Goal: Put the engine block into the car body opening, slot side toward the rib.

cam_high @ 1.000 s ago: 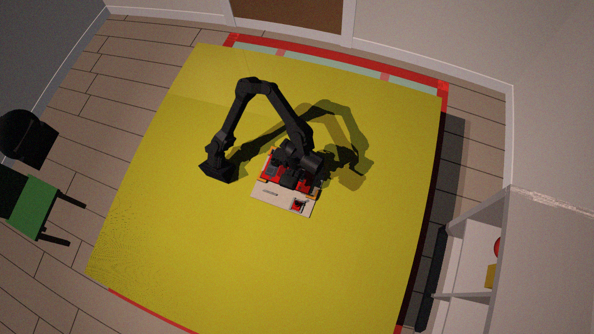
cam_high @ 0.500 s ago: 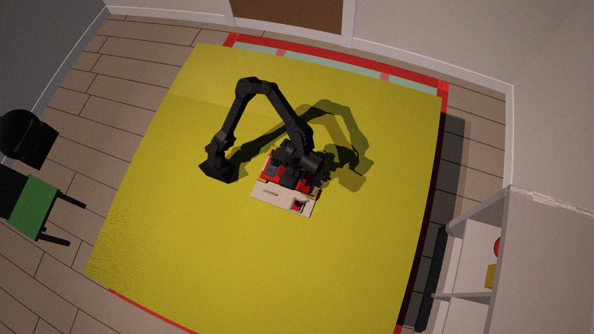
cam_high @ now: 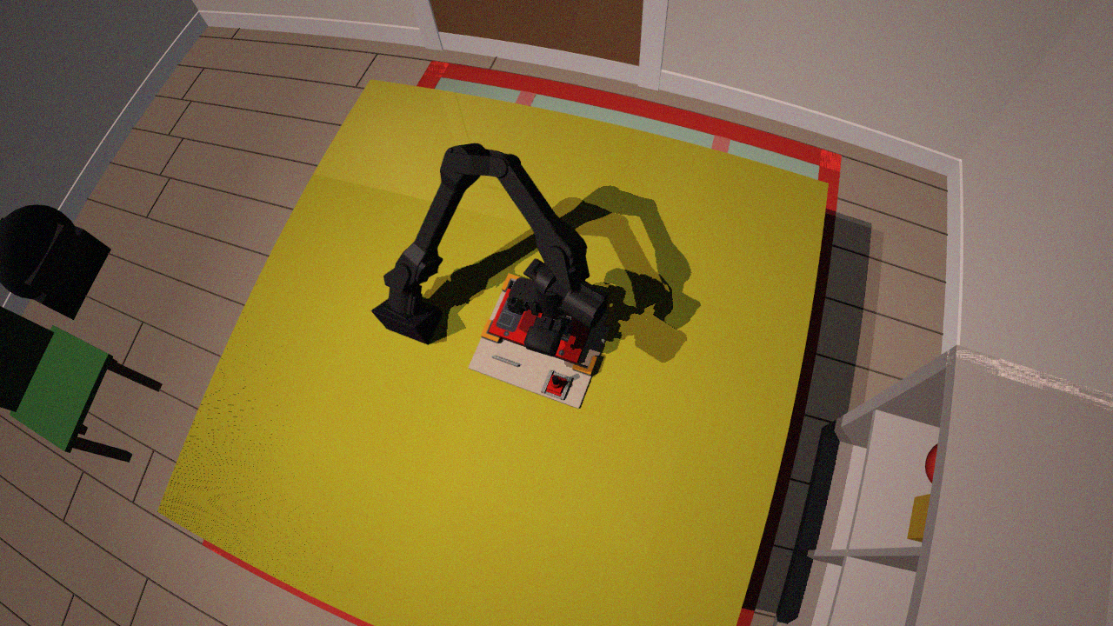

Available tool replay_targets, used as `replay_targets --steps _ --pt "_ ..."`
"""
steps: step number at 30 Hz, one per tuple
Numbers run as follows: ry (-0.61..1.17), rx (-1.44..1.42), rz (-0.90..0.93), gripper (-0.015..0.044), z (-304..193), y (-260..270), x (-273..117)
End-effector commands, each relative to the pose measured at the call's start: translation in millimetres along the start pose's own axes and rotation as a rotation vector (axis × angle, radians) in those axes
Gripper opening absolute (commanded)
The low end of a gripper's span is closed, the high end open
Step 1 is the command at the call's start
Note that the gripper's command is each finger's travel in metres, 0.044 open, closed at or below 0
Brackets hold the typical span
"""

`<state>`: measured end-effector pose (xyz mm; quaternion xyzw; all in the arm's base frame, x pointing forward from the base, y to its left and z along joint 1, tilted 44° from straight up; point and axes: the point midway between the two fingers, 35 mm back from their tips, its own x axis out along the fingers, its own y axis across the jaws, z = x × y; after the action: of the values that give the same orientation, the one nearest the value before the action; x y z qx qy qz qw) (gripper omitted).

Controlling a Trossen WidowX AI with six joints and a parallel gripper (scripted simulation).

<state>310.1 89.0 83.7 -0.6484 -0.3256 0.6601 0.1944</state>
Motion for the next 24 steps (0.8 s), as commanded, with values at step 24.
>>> replay_targets --steps 24 --pt "-0.002 0.015 -0.006 0.0158 0.8 -0.9 4.7"
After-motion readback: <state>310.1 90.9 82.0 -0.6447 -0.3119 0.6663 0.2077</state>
